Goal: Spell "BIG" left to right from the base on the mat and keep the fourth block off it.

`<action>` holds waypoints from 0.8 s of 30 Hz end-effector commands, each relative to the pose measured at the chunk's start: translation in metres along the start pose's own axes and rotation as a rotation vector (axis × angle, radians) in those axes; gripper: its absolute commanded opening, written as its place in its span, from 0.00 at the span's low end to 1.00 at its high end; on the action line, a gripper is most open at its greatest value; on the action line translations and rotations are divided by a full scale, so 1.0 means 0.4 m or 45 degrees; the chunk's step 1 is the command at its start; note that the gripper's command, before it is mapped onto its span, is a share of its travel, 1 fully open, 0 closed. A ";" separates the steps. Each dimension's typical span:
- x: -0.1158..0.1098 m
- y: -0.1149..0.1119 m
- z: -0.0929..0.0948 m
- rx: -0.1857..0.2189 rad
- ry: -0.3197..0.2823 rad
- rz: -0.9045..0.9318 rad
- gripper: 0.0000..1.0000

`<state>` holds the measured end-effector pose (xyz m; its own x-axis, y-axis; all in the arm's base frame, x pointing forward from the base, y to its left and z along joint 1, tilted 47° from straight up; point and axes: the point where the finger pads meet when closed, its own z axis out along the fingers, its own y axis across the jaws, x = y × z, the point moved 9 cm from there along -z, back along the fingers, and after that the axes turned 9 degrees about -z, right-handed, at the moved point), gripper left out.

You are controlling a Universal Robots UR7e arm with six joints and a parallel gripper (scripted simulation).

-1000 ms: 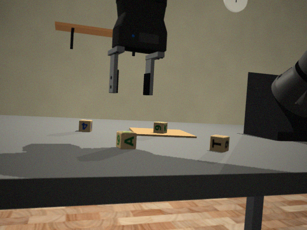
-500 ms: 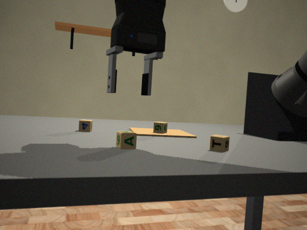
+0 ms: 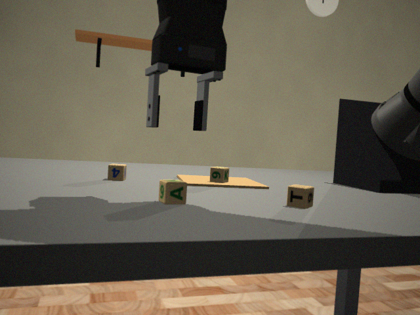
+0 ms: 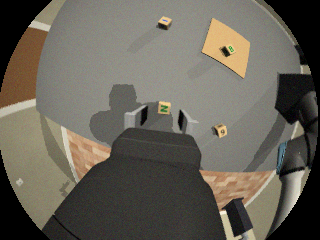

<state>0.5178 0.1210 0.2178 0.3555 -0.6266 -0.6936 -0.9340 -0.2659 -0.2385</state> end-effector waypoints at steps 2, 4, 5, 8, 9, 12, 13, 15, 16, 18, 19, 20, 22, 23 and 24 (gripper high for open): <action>-0.003 -0.001 -0.002 0.003 0.002 -0.003 1.00; -0.003 -0.001 -0.002 0.003 0.001 -0.003 1.00; -0.003 -0.001 -0.001 0.003 0.001 -0.003 1.00; -0.003 0.000 0.003 0.001 0.000 -0.002 1.00; -0.003 0.000 0.005 0.001 0.000 -0.001 1.00; -0.002 0.002 0.011 -0.001 -0.002 0.000 1.00; -0.002 0.002 0.011 -0.001 -0.002 0.000 1.00; -0.002 0.002 0.013 -0.001 -0.002 0.001 1.00; -0.001 0.002 0.016 -0.002 -0.002 0.001 1.00; -0.001 0.002 0.021 -0.002 -0.003 0.001 1.00; -0.001 0.002 0.023 -0.002 -0.003 0.001 1.00; -0.001 0.002 0.026 -0.002 -0.003 0.001 1.00; -0.001 0.002 0.032 -0.002 -0.003 0.001 1.00; -0.001 0.002 0.036 -0.002 -0.003 0.001 1.00; -0.001 0.002 0.039 -0.002 -0.003 0.001 1.00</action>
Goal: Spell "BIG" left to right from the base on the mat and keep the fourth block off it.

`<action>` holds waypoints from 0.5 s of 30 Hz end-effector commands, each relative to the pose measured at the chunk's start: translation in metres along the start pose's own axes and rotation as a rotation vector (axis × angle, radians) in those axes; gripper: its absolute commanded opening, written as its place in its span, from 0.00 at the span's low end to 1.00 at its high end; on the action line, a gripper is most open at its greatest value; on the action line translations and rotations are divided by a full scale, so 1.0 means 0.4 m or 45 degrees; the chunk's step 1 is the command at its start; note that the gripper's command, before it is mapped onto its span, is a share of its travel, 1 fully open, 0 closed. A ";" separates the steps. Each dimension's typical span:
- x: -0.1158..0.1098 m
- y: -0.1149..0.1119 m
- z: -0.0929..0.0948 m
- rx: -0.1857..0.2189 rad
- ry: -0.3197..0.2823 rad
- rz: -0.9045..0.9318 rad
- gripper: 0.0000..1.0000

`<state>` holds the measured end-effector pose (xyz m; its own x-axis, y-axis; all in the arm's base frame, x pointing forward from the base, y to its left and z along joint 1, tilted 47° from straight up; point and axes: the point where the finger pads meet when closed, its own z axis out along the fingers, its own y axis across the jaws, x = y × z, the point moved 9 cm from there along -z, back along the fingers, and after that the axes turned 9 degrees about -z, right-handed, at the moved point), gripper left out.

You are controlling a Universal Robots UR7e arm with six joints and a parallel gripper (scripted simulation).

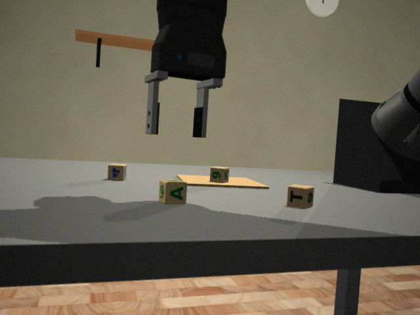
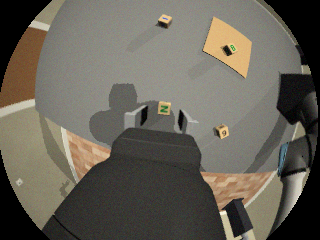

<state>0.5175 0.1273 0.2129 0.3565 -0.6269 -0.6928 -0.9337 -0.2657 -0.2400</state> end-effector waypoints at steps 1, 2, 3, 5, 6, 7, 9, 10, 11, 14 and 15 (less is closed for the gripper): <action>0.000 0.002 0.023 -0.003 -0.004 0.003 1.00; 0.000 0.002 0.026 -0.003 -0.004 0.003 1.00; 0.000 0.002 0.030 -0.003 -0.004 0.003 1.00; 0.000 0.002 0.038 -0.003 -0.004 0.003 1.00; 0.000 0.002 0.038 -0.003 -0.004 0.003 1.00; 0.000 0.002 0.038 -0.003 -0.004 0.003 1.00; 0.000 0.002 0.046 -0.003 -0.004 0.003 1.00; 0.000 0.002 0.050 -0.003 -0.004 0.003 1.00; 0.000 0.002 0.054 -0.003 -0.004 0.003 1.00; 0.000 0.002 0.066 -0.003 -0.004 0.003 1.00; 0.000 0.002 0.070 -0.003 -0.004 0.003 1.00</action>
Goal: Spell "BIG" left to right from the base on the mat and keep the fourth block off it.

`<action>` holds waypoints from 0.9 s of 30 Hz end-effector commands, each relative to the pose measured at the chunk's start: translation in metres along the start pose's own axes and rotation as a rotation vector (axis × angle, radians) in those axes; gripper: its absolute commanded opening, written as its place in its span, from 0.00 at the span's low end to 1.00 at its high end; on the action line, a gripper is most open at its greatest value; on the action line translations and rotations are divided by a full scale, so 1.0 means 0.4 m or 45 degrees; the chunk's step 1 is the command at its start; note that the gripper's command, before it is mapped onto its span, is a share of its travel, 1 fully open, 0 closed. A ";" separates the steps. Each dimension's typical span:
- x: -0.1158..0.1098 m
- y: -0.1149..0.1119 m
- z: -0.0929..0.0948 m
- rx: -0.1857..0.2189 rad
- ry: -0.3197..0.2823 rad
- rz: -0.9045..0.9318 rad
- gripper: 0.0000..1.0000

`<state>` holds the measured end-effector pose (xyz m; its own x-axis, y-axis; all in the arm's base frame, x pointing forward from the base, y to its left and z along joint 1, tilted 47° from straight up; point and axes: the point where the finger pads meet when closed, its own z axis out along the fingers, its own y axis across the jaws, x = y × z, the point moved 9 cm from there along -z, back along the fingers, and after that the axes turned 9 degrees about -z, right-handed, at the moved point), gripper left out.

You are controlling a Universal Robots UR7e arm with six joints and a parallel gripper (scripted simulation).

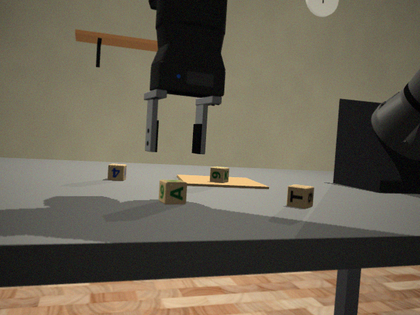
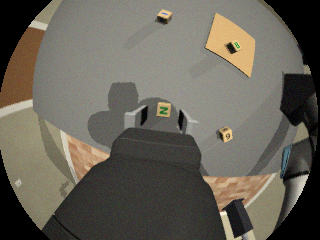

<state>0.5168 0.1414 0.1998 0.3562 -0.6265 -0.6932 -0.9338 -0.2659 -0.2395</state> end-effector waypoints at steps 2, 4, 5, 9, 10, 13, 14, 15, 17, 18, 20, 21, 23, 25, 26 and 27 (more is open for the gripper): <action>0.000 0.002 0.029 -0.002 -0.003 0.002 1.00; 0.000 0.002 0.036 -0.002 -0.003 0.002 1.00; 0.000 0.002 0.040 -0.002 -0.003 0.002 1.00; 0.000 0.002 0.046 -0.002 -0.003 0.002 1.00; 0.000 0.002 0.048 -0.003 -0.003 0.002 1.00; 0.000 0.002 0.055 -0.003 -0.003 0.002 1.00; 0.000 0.002 0.057 -0.003 -0.003 0.002 1.00; 0.000 0.002 0.059 -0.003 -0.003 0.002 1.00; 0.000 0.002 0.062 -0.003 -0.003 0.002 1.00; 0.000 0.002 0.063 -0.003 -0.003 0.002 1.00; 0.000 0.002 0.065 -0.003 -0.002 0.002 1.00; 0.000 0.002 0.065 -0.002 -0.002 0.002 1.00; 0.000 0.001 0.064 -0.001 -0.001 0.001 1.00; 0.000 0.001 0.064 -0.001 -0.001 0.001 1.00; 0.000 0.001 0.064 -0.001 -0.001 0.001 1.00; 0.000 0.000 0.063 0.000 0.000 0.000 1.00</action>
